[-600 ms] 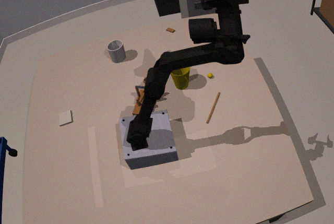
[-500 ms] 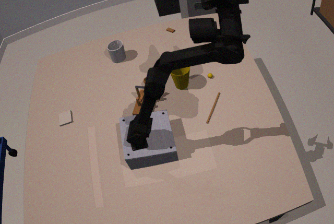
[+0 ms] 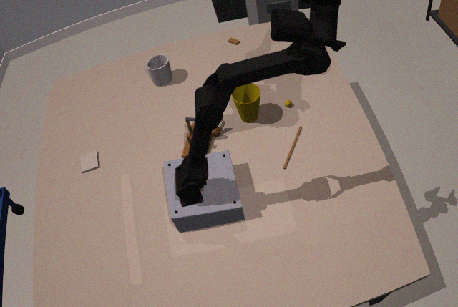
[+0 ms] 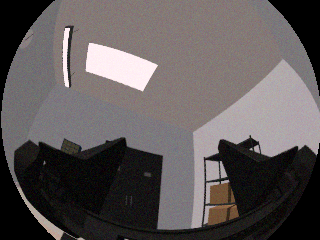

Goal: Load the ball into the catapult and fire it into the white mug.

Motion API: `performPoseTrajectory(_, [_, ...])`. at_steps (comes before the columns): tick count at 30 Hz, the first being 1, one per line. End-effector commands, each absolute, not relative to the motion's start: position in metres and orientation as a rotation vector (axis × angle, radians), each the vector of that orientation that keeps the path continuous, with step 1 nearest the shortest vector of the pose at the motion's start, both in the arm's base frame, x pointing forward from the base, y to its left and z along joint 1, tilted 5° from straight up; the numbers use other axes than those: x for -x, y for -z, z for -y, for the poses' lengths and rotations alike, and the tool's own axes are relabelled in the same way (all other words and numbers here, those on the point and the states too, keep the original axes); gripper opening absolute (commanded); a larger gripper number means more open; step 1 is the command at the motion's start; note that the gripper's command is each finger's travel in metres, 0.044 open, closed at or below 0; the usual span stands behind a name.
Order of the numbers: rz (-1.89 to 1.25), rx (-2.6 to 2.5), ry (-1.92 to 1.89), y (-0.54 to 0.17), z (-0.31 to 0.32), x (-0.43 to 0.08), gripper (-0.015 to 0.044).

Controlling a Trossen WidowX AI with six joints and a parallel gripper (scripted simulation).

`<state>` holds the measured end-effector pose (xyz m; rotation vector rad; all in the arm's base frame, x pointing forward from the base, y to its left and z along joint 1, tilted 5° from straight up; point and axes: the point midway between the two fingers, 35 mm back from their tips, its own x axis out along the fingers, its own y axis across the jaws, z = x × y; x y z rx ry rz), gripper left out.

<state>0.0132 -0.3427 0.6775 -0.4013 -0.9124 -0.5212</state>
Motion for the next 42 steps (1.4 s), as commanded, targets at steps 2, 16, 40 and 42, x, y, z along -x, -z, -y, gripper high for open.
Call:
performPoseTrajectory(2, [0.923, 0.281, 0.540, -0.670, 0.360, -0.031, 0.0440])
performPoseTrajectory(16, [0.875, -0.064, 0.607, -0.621, 0.412, -0.096, 0.0440])
performPoseTrajectory(40, [0.519, -0.549, 0.705, -0.481, 0.427, -0.235, 0.0440])
performPoseTrajectory(42, [0.475, -0.578, 0.710, -0.467, 0.423, -0.247, 0.0440])
